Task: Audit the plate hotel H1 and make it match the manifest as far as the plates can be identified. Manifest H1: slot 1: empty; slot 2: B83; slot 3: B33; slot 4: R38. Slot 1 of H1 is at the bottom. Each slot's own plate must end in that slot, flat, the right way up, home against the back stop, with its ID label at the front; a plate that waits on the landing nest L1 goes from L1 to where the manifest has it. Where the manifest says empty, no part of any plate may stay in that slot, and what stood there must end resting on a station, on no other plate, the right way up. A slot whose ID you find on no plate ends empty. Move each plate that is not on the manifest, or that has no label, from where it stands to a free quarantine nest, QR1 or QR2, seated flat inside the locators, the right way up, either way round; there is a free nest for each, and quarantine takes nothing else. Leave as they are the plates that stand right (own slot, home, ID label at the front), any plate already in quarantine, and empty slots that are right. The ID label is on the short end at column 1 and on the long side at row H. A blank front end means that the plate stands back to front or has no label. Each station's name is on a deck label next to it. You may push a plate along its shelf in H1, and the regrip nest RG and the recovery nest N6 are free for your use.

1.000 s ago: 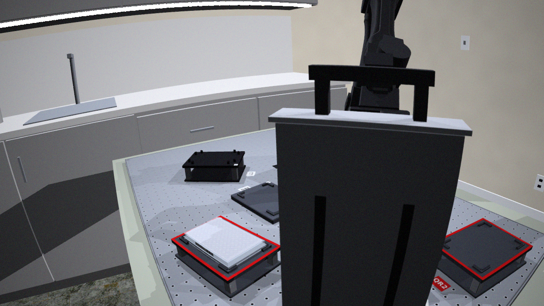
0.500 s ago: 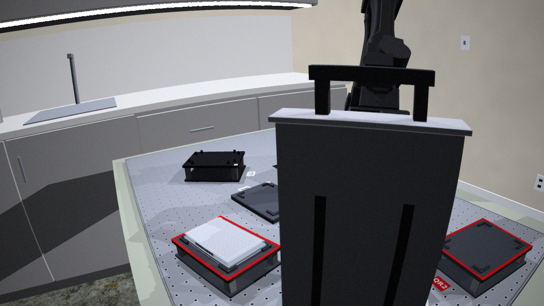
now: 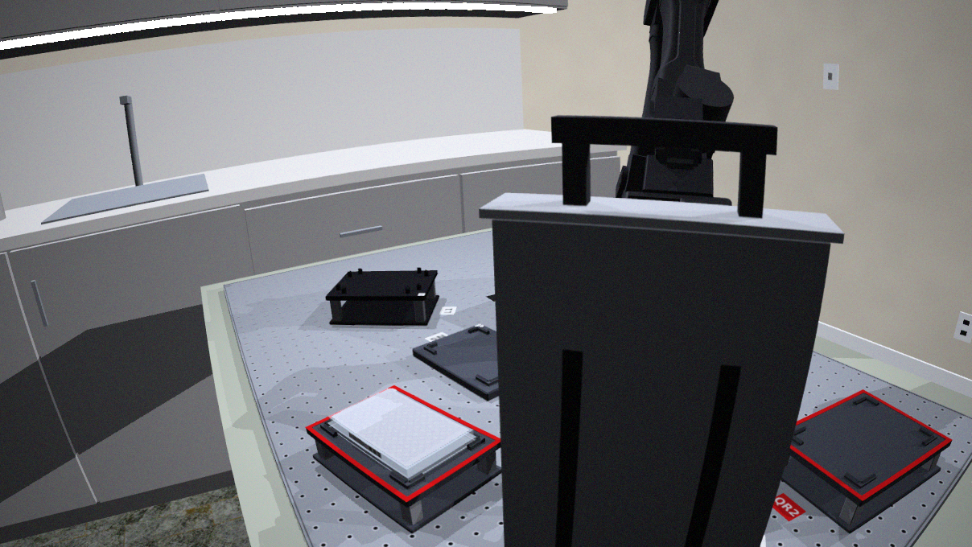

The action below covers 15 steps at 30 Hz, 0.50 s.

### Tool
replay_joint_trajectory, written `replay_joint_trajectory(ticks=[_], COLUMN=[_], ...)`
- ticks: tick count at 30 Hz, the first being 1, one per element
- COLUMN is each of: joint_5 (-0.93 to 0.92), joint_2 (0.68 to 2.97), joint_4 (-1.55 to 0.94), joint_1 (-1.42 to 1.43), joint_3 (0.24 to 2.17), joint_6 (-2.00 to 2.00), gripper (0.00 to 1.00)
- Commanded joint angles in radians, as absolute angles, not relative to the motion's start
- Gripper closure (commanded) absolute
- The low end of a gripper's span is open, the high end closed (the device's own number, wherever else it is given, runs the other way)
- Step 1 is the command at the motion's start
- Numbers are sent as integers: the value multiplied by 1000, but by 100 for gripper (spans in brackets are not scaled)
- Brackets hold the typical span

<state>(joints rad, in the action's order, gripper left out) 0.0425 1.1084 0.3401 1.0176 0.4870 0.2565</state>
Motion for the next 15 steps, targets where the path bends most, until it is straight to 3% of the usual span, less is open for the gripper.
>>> replay_joint_trajectory(ticks=[1, 15], joint_5=[59, 70], joint_2=[1054, 992], joint_4=[331, 330], joint_1=[1027, 1031], joint_3=[466, 470], joint_6=[266, 269], gripper=[0, 0])
